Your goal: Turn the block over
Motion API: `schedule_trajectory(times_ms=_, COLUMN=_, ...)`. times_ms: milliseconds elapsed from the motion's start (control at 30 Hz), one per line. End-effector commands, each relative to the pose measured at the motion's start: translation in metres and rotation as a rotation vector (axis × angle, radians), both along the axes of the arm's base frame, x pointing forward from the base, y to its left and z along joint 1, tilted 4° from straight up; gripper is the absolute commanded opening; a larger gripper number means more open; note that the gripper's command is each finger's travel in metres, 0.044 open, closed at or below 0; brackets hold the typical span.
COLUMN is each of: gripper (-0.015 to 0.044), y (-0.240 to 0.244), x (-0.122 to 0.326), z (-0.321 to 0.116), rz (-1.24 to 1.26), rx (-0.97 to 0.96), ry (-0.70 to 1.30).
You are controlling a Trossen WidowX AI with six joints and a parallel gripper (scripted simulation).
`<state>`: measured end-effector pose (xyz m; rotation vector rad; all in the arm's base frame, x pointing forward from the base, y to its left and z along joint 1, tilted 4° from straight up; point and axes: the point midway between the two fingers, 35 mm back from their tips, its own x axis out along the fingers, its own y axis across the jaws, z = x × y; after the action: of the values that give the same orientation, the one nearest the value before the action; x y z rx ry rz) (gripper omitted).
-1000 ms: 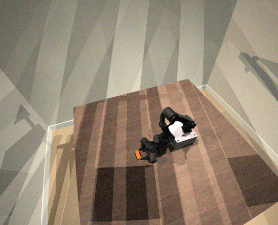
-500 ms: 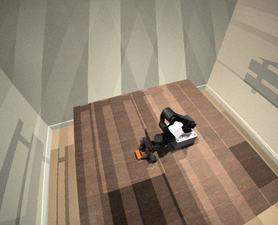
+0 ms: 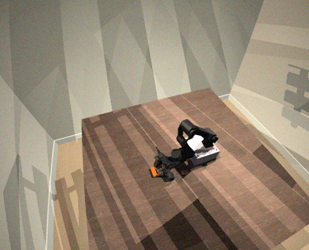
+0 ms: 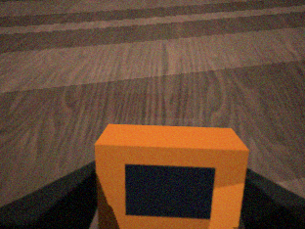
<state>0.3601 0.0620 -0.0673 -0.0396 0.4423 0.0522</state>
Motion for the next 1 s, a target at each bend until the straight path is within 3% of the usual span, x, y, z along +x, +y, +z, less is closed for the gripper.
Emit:
schedule_trajectory(times_ms=0, gripper=0.0368, y=-0.0006, x=-0.0002, z=0.0004, rz=-0.002, rx=-0.005, ry=-0.003)
schedule_trajectory(times_ms=100, gripper=0.044, y=-0.0006, x=-0.0002, z=0.0004, rz=-0.002, rx=-0.005, ry=-0.003)
schedule_trajectory(times_ms=967, gripper=0.044, y=-0.0006, x=-0.0002, z=0.0004, rz=-0.002, rx=-0.005, ry=-0.003)
